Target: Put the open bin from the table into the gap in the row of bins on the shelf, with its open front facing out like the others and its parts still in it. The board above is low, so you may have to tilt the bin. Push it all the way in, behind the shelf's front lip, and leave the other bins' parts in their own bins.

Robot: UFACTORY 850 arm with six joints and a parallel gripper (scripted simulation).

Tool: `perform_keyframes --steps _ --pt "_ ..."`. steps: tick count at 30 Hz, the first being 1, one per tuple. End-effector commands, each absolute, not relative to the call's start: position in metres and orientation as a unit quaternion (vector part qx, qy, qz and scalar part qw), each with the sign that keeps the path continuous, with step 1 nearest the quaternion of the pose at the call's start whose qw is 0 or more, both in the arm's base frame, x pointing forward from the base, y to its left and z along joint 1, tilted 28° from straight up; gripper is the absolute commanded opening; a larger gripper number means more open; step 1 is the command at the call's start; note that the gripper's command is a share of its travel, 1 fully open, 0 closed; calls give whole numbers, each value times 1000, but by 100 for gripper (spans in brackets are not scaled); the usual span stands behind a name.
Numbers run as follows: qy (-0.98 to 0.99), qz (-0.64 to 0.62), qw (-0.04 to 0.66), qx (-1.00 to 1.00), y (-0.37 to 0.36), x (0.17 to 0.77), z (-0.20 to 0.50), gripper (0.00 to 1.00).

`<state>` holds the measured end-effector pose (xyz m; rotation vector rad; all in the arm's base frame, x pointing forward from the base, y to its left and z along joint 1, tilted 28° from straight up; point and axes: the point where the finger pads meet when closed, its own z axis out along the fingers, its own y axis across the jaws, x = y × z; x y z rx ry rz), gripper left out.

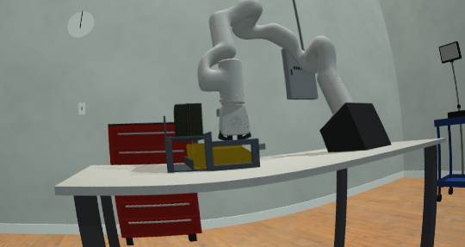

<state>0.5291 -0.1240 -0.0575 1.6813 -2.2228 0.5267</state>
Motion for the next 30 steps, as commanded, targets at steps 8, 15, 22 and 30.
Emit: perform_keyframes --steps 8,15,22,30 --pt "-775 184 151 586 -125 530 -60 0" --pt "-775 184 151 586 -126 530 -60 0" --pt "-775 184 151 586 -126 530 -60 100" --pt "-775 184 151 586 -126 530 -60 100"
